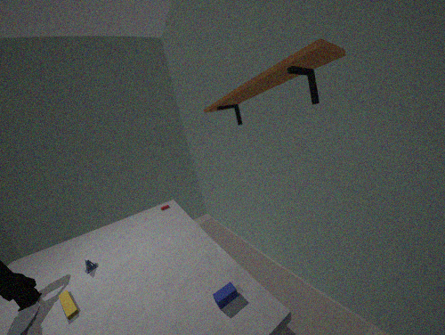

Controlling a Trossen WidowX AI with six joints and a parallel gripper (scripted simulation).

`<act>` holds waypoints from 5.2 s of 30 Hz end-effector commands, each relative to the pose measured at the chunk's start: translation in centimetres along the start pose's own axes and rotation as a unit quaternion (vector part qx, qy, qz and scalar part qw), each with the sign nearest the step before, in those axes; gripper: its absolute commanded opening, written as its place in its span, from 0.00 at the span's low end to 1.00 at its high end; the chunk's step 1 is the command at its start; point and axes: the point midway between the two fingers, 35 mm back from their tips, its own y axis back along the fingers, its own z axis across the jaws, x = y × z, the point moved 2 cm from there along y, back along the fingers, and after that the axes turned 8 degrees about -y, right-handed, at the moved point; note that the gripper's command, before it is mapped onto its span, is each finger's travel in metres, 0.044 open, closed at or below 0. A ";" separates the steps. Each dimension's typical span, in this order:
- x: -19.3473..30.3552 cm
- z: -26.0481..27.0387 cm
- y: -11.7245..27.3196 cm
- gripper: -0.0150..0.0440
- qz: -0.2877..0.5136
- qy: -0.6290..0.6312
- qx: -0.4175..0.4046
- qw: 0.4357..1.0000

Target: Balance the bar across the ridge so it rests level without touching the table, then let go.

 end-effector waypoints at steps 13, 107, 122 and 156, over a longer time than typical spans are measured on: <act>5.2 2.9 3.2 0.79 0.133 0.081 -0.002 0.988; 14.7 -3.5 32.4 0.79 0.612 0.481 0.031 0.627; 14.7 -3.5 32.4 0.79 0.612 0.481 0.031 0.627; 11.5 0.0 33.3 0.25 0.611 0.480 0.032 0.628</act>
